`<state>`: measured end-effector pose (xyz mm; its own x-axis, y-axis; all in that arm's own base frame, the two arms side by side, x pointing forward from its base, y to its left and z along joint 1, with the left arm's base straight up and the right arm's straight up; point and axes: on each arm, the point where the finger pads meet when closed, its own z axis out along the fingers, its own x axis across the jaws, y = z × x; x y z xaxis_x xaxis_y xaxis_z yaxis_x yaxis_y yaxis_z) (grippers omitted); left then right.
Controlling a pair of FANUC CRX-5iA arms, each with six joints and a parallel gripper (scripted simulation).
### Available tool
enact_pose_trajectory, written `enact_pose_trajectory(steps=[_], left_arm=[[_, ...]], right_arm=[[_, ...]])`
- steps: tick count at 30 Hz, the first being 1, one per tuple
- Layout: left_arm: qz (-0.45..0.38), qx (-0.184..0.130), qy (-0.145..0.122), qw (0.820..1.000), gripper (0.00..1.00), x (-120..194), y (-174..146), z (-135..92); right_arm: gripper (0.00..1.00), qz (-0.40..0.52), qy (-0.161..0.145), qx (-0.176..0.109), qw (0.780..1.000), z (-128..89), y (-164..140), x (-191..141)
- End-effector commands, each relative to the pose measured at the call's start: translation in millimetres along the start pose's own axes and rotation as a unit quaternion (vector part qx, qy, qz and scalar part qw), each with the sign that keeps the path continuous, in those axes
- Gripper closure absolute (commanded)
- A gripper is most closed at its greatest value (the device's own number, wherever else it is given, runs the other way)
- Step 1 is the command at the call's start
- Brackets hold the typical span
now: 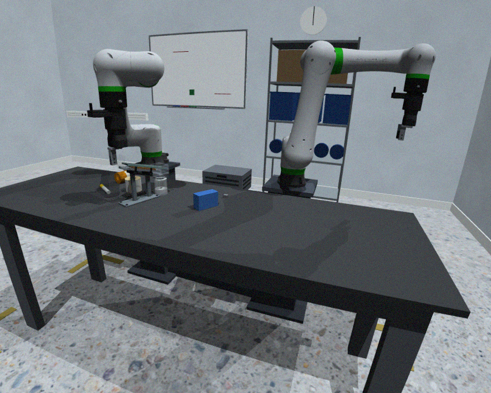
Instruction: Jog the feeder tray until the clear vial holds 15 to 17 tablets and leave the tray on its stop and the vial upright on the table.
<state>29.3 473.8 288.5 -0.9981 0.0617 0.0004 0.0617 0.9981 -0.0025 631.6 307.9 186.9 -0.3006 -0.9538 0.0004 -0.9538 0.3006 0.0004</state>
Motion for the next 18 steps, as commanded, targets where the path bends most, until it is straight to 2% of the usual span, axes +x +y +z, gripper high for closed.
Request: enact_pose_trajectory(steps=[1, 18], left_arm=[[0.000, -0.001, 0.000, 1.000, 0.00, -0.1, 0.3, -1.1], [0.000, -0.001, 0.000, 1.000, 0.00, -0.1, 0.3, -1.1]], right_arm=[[1.00, 0.000, -0.001, 0.001, 1.000, -1.6, 0.8, -0.2], [1.00, 0.000, -0.001, 0.001, 1.000, 0.4, 8.1, -0.2]])
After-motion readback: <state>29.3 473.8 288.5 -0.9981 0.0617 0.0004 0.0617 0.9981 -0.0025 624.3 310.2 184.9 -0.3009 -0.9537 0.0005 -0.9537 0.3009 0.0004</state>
